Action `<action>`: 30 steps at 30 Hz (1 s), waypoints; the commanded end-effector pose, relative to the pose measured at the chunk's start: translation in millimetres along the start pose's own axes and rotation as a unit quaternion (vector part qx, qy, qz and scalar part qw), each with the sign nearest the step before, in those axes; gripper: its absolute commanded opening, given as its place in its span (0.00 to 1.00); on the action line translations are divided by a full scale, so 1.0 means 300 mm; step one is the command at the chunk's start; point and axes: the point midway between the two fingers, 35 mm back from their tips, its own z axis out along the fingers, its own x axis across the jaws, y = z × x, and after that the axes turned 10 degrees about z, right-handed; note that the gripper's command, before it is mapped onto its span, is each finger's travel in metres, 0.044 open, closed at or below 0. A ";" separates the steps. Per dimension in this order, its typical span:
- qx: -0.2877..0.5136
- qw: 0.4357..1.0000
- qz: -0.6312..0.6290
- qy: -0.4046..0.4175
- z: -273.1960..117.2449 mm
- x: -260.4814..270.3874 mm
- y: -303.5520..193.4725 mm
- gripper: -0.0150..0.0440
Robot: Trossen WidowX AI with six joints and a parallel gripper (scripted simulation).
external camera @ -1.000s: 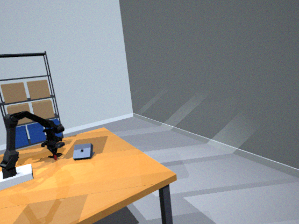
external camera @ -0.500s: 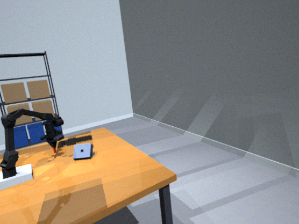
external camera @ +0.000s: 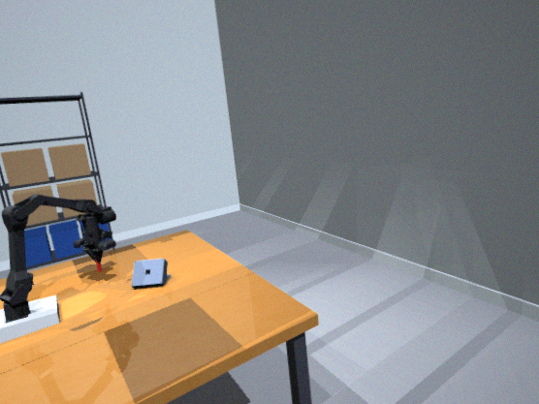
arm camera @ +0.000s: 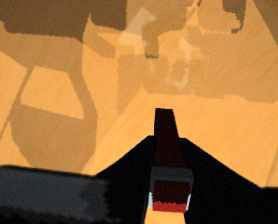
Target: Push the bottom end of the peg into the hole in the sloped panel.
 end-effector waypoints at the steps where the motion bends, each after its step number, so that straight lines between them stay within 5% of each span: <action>1: 0.001 1.000 0.012 0.010 0.000 -0.012 0.004 0.25; 30: -0.005 0.993 0.098 0.066 0.006 -0.109 0.039 0.25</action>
